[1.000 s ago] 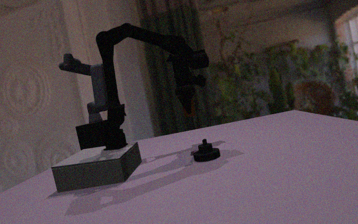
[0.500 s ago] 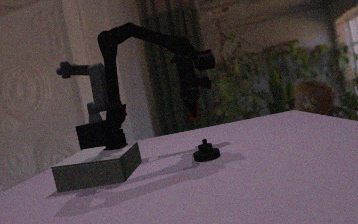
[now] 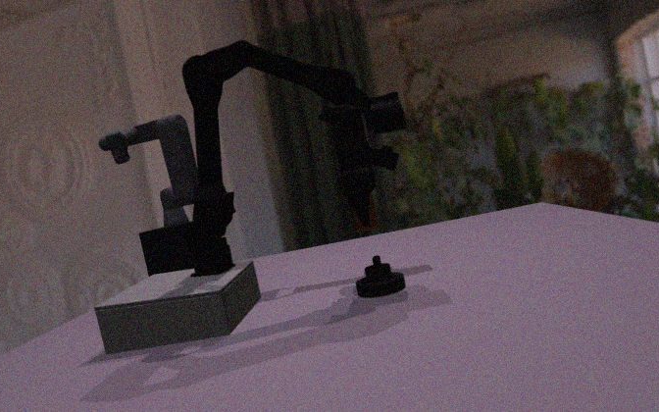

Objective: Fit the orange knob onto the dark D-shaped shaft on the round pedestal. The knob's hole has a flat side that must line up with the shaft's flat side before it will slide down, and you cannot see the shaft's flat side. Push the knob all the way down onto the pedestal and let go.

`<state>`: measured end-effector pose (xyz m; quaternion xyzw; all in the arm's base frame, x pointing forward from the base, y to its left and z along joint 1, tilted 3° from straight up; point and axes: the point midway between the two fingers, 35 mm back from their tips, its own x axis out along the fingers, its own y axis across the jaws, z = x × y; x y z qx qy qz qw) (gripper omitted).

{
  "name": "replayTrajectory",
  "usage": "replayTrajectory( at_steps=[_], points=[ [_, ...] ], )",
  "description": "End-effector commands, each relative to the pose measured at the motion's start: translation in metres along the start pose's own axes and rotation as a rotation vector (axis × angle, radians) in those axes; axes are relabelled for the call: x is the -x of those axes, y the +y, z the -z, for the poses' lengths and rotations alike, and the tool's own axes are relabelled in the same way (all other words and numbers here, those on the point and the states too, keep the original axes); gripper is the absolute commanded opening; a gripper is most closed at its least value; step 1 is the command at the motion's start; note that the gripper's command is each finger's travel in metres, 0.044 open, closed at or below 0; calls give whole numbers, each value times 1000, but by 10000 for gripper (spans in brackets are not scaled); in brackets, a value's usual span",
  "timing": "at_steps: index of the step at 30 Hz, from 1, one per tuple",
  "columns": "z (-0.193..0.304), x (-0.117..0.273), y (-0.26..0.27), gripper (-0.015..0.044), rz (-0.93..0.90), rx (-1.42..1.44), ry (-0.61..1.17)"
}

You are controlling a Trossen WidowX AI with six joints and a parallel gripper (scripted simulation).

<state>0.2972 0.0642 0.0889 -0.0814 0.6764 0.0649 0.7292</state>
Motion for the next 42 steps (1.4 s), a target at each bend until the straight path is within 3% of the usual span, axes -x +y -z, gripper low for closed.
replayTrajectory(
  at_steps=[1, 16, 27, 42],
  points=[
    [-1, -3, -8, 0, -3, 2, -2],
    [-4, -17, -52, 0, 4, -1, -3],
    [-4, -43, -53, 0, 4, -1, -3],
    [-7, -39, -53, 0, 4, -5, -3]
  ],
)
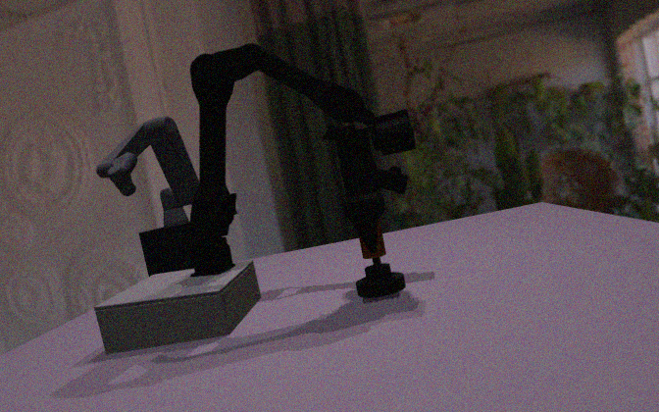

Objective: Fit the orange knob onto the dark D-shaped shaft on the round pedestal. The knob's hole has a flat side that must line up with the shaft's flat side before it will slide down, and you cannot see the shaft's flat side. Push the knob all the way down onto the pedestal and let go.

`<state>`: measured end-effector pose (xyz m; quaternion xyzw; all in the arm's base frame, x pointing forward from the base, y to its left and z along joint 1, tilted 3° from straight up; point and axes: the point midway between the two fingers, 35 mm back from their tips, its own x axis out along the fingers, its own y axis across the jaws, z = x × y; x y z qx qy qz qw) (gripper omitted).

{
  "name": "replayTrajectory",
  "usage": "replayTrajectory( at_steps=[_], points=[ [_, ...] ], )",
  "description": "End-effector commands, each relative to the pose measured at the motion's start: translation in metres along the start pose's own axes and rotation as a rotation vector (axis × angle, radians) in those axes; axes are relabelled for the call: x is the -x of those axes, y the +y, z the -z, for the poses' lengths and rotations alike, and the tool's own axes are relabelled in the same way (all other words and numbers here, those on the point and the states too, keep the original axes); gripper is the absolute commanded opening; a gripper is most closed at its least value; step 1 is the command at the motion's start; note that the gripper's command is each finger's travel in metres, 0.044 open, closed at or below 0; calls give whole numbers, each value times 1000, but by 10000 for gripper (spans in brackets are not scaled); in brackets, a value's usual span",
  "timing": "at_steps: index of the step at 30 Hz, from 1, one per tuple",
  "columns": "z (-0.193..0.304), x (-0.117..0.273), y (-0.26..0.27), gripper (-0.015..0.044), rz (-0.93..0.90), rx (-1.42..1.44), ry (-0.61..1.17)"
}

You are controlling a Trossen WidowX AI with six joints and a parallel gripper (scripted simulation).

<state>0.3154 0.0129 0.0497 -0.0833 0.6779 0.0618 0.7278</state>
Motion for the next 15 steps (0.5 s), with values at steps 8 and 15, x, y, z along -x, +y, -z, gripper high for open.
replayTrajectory(
  at_steps=[8, 15],
  points=[
    [-3, -2, 0, 0, -3, -3, -8],
    [-2, 1, 0, 0, -3, -3, -8]
  ],
)
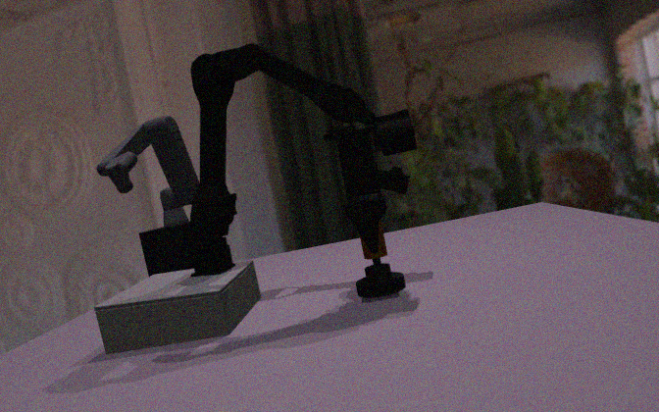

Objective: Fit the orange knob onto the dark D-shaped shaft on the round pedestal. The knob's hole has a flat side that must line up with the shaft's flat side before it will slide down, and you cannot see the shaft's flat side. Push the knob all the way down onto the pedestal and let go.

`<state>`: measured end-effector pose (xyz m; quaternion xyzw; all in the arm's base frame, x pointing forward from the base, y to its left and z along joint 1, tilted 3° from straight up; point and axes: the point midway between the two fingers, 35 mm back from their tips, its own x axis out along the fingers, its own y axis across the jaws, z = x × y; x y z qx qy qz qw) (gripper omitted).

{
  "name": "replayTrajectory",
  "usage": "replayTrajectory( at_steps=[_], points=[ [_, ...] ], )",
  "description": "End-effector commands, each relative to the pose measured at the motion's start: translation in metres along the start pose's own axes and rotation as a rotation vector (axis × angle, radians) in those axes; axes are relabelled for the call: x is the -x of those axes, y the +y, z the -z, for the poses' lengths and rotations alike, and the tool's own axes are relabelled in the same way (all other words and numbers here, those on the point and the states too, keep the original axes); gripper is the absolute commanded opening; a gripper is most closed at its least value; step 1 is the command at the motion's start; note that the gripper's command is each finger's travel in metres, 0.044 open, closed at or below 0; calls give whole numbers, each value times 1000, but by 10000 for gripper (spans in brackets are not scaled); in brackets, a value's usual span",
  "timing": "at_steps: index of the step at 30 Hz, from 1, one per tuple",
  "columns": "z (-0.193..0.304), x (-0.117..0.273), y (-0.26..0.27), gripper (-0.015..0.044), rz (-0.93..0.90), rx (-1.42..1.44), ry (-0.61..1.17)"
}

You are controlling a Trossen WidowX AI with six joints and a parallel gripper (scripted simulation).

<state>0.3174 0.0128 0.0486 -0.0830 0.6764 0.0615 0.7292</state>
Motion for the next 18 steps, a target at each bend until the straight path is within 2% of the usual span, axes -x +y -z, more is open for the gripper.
replayTrajectory(
  at_steps=[1, 5, 10, 18],
  points=[
    [0, 3, 1, 0, -3, -2, -4],
    [1, 4, 1, 0, -3, 23, -4],
    [3, 3, 1, 0, -3, 197, -4],
    [4, 0, 1, 0, -3, 207, -4]
  ],
)
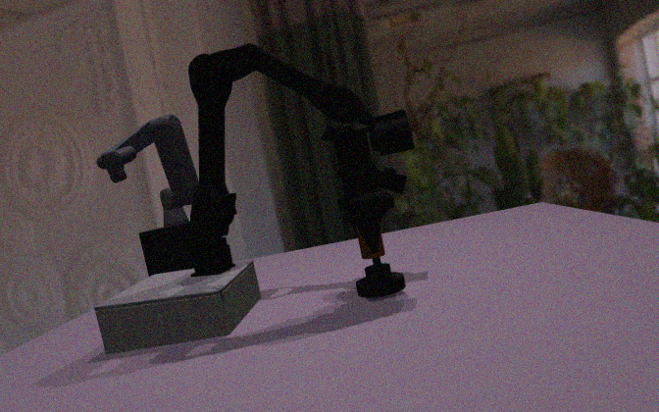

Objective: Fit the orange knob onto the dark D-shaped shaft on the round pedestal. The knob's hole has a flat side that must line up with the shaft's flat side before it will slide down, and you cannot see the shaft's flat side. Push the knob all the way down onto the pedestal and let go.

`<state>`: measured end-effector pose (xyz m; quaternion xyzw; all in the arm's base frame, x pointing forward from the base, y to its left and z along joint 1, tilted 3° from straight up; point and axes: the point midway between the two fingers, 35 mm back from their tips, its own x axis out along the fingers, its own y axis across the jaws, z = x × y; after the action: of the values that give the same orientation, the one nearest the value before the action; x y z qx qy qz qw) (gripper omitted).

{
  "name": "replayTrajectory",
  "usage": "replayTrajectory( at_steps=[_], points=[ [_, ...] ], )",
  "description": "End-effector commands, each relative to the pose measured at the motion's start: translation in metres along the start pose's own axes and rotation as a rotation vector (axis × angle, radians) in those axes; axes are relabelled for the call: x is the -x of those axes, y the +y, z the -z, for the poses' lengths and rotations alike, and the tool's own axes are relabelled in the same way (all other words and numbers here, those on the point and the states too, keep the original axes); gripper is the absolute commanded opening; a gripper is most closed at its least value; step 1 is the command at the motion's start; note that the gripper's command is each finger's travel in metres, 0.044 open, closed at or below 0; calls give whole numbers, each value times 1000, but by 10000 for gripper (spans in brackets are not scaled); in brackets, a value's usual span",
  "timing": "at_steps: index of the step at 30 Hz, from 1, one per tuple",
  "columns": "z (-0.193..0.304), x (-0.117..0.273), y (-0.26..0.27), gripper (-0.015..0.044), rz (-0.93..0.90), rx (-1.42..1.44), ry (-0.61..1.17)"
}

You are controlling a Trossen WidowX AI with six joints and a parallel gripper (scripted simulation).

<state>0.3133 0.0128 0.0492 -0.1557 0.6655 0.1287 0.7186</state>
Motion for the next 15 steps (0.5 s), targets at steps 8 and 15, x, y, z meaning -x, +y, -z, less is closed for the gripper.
replayTrajectory(
  at_steps=[8, 15],
  points=[
    [-1, -1, 0, 0, -4, 7, -1],
    [-2, 2, 0, 0, -3, 7, -1]
  ],
)
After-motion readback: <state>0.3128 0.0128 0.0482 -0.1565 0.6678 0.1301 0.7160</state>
